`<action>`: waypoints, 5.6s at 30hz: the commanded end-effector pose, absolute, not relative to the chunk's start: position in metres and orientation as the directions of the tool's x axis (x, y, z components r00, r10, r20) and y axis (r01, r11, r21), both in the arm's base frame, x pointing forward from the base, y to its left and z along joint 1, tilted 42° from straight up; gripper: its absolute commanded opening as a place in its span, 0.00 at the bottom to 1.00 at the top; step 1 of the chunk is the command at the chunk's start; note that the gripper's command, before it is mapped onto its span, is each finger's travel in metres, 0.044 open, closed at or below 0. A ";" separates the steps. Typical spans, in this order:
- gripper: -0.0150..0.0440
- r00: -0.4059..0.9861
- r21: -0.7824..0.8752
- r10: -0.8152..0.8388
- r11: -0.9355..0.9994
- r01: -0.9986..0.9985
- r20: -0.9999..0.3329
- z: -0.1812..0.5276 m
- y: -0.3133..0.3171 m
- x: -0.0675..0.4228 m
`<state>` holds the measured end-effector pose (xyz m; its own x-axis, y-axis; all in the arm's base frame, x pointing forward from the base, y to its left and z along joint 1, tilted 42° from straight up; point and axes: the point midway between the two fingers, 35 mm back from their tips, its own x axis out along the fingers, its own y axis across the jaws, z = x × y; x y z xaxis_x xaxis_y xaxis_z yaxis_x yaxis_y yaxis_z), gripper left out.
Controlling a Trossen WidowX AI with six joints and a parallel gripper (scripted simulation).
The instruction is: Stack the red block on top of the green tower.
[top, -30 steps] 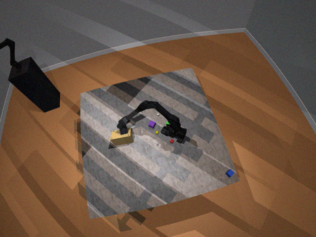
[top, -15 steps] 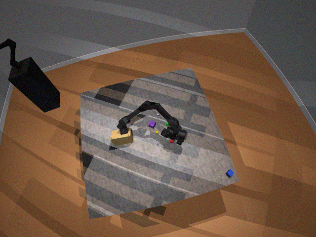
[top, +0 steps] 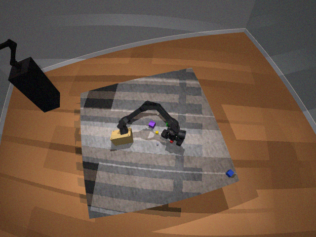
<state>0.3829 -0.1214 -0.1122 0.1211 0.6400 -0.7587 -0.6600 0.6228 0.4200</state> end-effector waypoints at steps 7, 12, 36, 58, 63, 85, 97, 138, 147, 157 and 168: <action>1.00 0.118 0.430 0.646 0.622 -0.655 -0.754 -0.123 -0.113 0.382; 1.00 0.118 0.430 0.646 0.622 -0.655 -0.754 -0.123 -0.113 0.382; 0.37 0.118 0.430 0.646 0.622 -0.655 -0.754 -0.122 -0.113 0.382; 0.25 0.117 0.429 0.644 0.623 -0.654 -0.756 -0.071 -0.158 0.374; 0.25 0.117 0.429 0.643 0.623 -0.654 -0.757 -0.056 -0.171 0.372; 0.25 0.116 0.428 0.641 0.625 -0.653 -0.759 -0.017 -0.174 0.374; 0.25 0.117 0.429 0.641 0.626 -0.652 -0.758 0.039 -0.111 0.388; 0.25 0.117 0.435 0.651 0.619 -0.654 -0.750 0.023 -0.021 0.393; 0.25 0.117 0.435 0.651 0.619 -0.654 -0.750 0.023 -0.021 0.393; 0.25 0.117 0.435 0.651 0.619 -0.654 -0.750 0.022 -0.020 0.394; 0.43 0.115 0.434 0.649 0.618 -0.655 -0.752 0.023 -0.021 0.393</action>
<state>0.3928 -0.0206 0.0234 0.1138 0.6494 -0.7519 -0.6542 0.6185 0.4352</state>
